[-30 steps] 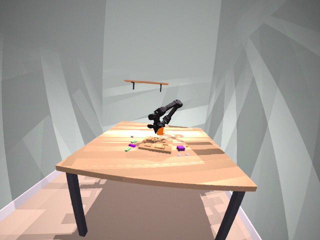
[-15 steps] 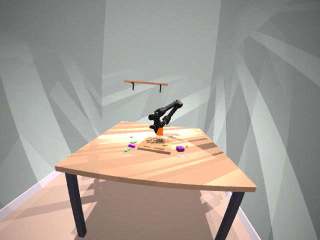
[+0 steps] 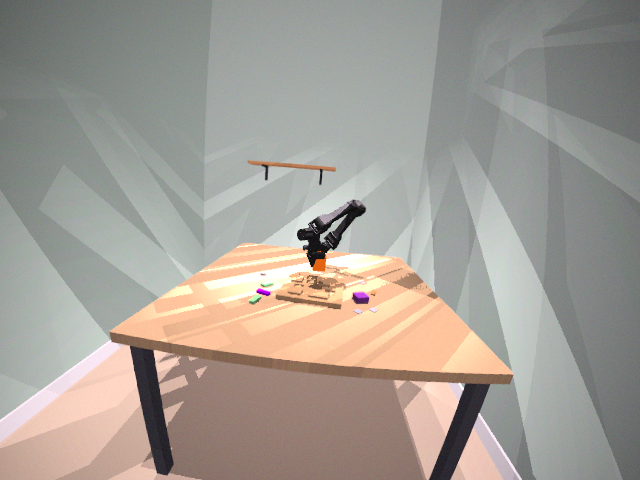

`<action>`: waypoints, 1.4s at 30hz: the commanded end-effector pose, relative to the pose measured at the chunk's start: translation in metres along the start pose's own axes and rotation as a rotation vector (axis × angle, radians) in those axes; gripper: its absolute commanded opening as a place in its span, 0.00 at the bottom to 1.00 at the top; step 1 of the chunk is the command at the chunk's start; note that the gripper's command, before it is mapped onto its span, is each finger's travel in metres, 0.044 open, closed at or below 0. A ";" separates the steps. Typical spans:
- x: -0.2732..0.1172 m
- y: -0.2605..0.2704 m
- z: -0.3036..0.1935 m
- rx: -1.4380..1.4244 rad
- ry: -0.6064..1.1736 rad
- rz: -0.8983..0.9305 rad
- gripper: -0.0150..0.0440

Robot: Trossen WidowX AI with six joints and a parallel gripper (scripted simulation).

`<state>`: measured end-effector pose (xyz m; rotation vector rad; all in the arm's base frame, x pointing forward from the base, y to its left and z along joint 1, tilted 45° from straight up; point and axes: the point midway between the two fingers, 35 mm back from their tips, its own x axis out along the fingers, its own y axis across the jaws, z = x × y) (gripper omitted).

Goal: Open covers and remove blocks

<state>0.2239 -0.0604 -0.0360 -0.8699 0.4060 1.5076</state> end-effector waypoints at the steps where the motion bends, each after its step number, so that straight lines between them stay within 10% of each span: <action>1: 0.000 -0.001 0.001 -0.387 0.001 0.002 0.25; 25: 0.048 0.000 0.002 -0.363 -0.001 0.000 0.25; 42: 0.051 0.001 0.002 1.120 -0.001 0.001 0.25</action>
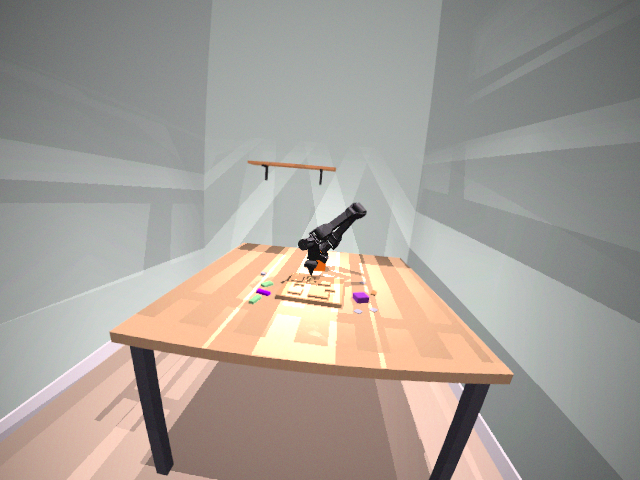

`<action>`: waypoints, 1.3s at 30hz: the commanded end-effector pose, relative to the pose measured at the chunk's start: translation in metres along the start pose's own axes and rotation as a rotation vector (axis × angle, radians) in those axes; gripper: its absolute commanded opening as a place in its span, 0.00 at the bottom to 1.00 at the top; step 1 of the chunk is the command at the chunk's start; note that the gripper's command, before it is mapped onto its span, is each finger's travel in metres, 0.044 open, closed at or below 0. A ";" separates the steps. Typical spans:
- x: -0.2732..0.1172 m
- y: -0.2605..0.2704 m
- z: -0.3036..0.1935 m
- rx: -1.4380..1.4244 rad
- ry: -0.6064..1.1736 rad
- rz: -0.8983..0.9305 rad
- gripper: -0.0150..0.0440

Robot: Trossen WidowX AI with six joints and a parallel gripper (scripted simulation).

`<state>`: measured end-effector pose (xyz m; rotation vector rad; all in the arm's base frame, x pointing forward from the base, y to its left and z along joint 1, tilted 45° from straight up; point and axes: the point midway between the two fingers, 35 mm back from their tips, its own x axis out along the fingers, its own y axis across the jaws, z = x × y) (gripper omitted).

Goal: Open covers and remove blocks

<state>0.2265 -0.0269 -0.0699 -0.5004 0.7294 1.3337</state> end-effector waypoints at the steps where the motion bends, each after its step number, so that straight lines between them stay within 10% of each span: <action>1: 0.003 0.001 0.001 0.698 -0.006 0.002 0.25; 12: 0.003 0.001 0.001 0.714 -0.006 0.002 0.25; 18: -0.022 -0.001 -0.001 0.672 -0.001 0.000 0.50; 39: -0.016 0.001 0.002 0.714 -0.005 0.001 0.50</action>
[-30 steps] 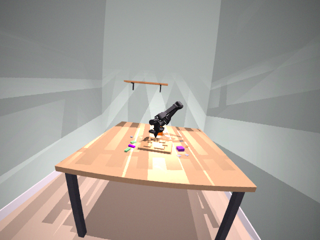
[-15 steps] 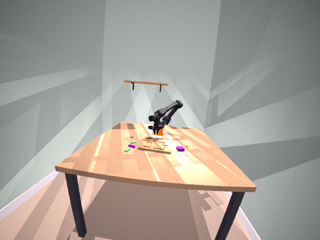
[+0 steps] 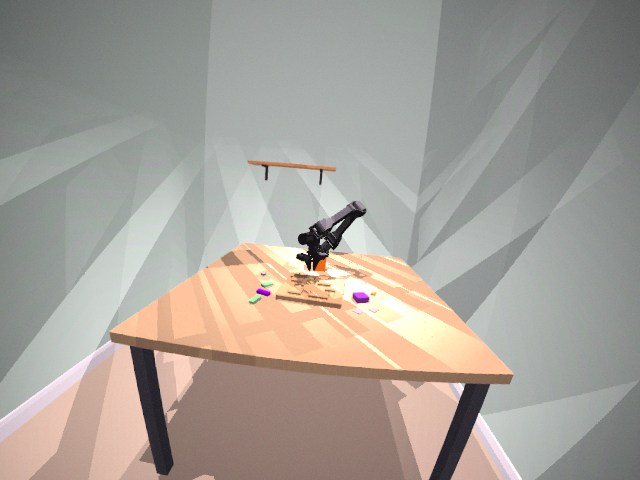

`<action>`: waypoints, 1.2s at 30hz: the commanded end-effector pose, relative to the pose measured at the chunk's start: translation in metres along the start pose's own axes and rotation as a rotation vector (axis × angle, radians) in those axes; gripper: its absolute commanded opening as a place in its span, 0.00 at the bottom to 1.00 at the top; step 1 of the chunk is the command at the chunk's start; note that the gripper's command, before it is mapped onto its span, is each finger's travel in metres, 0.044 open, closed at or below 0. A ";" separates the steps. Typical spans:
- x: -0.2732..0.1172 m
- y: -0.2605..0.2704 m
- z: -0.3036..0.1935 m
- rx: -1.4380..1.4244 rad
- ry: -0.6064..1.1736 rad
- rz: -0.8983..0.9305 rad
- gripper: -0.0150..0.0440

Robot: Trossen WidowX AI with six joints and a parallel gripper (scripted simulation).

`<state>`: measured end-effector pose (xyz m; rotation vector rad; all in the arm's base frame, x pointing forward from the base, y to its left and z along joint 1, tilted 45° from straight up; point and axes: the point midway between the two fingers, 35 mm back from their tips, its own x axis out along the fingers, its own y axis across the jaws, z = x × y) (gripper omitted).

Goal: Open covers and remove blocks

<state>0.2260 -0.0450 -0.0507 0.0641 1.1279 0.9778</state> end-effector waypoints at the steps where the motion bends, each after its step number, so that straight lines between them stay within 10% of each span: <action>1: 0.013 0.003 0.000 0.007 -0.001 0.011 0.50; 36: 0.023 0.003 0.000 0.007 -0.001 0.012 0.50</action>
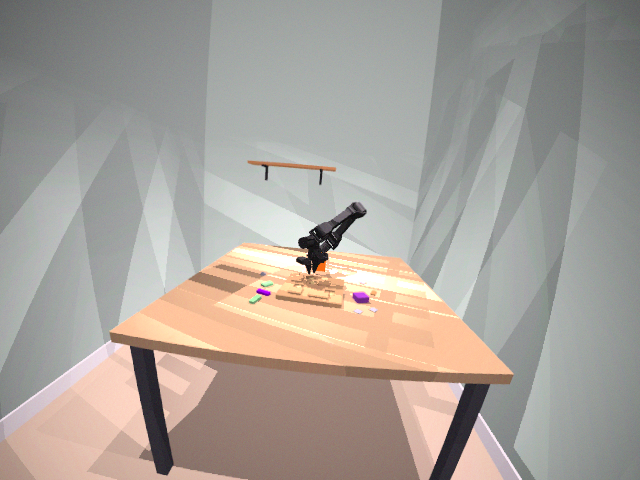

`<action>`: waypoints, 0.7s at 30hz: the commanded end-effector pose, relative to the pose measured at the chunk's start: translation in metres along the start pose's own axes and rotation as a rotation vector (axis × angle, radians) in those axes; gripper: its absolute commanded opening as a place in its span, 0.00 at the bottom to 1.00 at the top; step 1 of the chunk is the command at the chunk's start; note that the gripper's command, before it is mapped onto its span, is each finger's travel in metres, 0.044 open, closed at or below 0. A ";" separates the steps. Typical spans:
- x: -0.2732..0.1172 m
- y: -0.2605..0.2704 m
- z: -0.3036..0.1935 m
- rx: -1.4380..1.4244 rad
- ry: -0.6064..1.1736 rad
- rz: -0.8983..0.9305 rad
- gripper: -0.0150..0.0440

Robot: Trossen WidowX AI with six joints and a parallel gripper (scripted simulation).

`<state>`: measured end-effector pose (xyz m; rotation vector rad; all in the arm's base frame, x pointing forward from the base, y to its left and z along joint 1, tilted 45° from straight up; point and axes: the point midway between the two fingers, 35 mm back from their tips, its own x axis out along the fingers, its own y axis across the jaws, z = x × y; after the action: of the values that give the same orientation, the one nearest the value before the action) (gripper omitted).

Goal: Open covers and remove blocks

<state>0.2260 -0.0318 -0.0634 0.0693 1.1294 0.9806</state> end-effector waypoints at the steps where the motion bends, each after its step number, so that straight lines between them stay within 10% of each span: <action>1: 0.005 0.001 0.000 0.004 -0.001 0.007 0.50; 21: 0.019 0.001 0.000 0.004 -0.002 0.007 0.50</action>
<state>0.2269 -0.0198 -0.0758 0.0710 1.1301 0.9839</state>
